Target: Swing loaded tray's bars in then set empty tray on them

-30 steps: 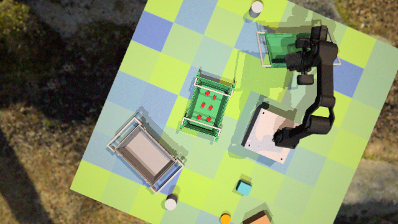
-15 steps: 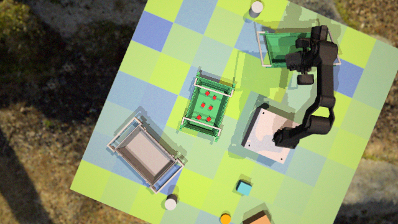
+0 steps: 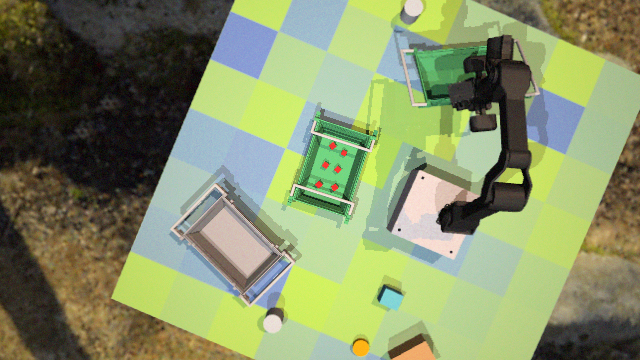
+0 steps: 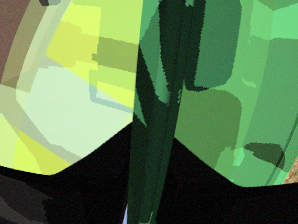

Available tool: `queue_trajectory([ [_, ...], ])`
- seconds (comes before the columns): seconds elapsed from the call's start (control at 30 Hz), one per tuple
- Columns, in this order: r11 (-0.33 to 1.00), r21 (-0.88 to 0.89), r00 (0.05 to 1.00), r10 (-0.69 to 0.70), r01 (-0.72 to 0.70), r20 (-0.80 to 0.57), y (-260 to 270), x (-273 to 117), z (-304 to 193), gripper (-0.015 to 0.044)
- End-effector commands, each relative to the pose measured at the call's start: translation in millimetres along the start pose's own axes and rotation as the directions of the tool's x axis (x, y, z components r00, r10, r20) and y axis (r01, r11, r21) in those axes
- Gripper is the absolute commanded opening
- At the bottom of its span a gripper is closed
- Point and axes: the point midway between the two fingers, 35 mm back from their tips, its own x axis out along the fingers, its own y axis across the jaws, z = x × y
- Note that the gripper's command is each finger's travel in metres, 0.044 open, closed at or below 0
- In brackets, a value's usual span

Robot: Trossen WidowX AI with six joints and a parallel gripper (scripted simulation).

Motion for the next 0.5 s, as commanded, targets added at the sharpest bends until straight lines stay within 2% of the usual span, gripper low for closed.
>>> queue_trajectory([
  [0.0,0.999,-0.044,1.000,-0.028,0.028,0.000,-4,-8,15,0.0000],
  [0.47,0.978,-0.207,0.999,-0.032,0.032,0.002,-5,-9,73,0.0000],
])
